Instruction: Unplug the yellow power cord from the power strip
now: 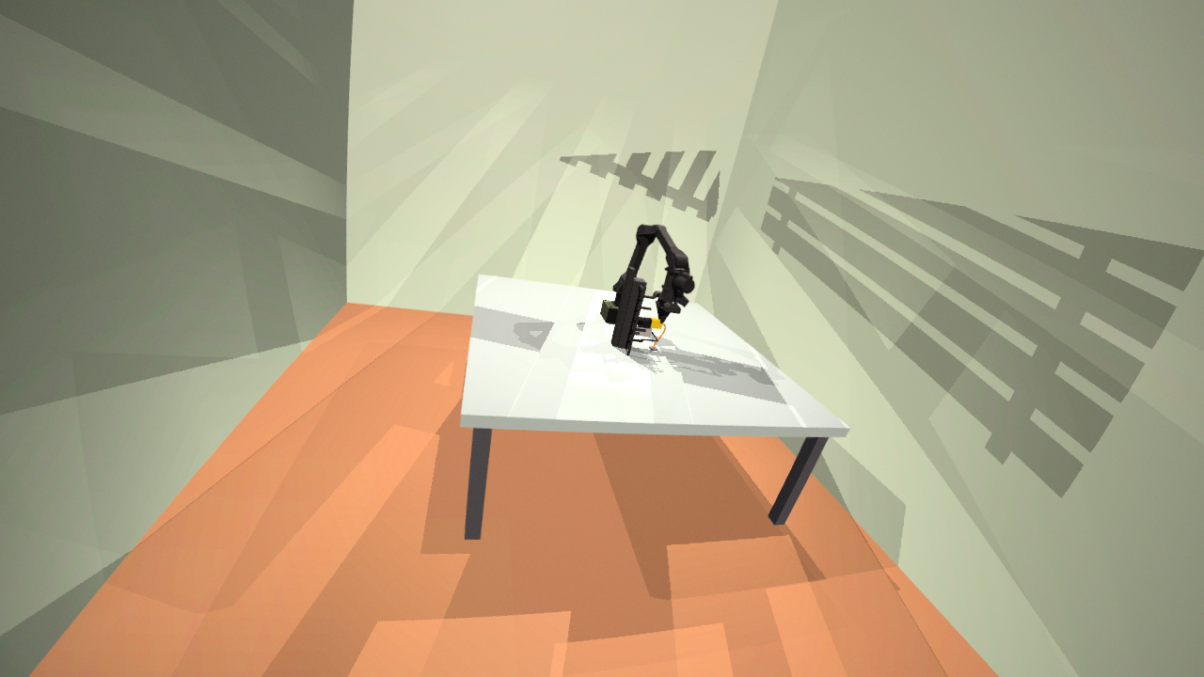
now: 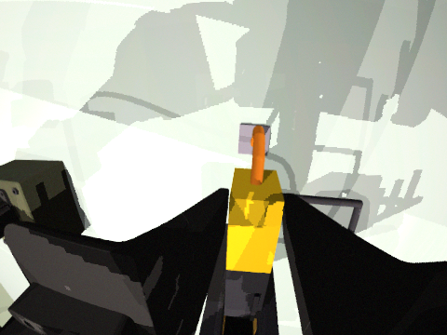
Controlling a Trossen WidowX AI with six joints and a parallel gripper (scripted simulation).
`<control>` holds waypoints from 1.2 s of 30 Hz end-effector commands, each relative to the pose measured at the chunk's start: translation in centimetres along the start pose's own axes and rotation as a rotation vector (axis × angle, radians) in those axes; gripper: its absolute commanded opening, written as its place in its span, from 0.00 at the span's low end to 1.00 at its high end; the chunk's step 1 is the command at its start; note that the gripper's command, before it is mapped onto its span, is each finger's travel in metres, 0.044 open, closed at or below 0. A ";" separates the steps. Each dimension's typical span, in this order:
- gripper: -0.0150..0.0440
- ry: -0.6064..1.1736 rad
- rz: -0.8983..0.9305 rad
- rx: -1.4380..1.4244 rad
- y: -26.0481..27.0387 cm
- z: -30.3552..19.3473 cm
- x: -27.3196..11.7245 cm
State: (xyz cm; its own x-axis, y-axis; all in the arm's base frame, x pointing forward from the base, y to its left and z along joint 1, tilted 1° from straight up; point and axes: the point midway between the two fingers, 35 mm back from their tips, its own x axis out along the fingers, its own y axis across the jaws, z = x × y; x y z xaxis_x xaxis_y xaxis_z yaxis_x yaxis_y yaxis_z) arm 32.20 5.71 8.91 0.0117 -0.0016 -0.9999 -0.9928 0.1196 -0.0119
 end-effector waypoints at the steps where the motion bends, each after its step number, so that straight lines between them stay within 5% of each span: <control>1: 0.61 -0.005 -0.003 -0.003 0.0 -0.1 0.0; 10: 1.00 -0.007 -0.003 -0.003 -0.2 2.2 -0.5; 15: 1.00 -0.010 -0.003 -0.003 0.0 6.0 -1.3; 36: 1.00 -0.010 -0.003 -0.003 0.0 6.0 -1.3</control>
State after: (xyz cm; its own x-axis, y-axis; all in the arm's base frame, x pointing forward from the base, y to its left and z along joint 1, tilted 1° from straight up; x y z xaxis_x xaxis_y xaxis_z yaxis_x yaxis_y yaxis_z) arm 32.93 11.59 10.18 0.0173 0.0055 -0.9998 -0.9935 0.1128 -0.0166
